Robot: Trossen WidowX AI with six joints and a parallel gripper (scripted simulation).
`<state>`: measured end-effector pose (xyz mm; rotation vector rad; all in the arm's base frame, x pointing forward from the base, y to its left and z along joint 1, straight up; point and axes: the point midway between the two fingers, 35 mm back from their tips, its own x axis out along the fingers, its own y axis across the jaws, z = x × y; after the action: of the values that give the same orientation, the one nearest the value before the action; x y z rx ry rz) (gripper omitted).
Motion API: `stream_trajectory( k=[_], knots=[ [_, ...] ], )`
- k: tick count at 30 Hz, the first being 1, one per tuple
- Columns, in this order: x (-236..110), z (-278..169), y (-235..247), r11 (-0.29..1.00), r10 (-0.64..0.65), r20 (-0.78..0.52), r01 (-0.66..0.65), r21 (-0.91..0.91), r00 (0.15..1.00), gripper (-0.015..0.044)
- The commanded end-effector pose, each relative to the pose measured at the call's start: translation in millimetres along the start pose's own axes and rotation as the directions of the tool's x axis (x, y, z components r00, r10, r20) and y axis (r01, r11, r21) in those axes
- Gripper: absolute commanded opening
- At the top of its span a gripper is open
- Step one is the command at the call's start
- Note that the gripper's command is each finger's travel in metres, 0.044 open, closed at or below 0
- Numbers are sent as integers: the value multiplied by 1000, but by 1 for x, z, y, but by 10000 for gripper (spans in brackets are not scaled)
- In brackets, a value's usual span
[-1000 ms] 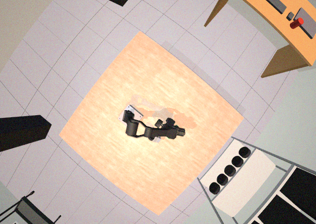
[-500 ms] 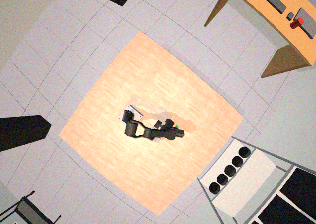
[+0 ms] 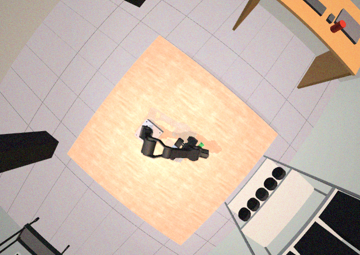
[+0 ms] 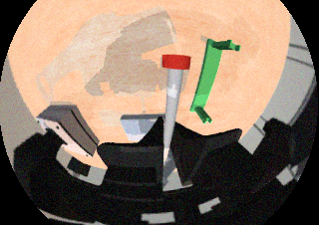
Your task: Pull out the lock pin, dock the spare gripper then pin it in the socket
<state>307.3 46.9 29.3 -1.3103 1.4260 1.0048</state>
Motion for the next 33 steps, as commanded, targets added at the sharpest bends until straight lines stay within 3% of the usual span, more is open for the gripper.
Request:
stream_trajectory(
  k=[1,33],
  knots=[
    [0,-3,0,1000,-1,1,1,-1,1000,0],
    [6,-23,0,1000,8,1,-8,-3,1000,0]
  ],
)
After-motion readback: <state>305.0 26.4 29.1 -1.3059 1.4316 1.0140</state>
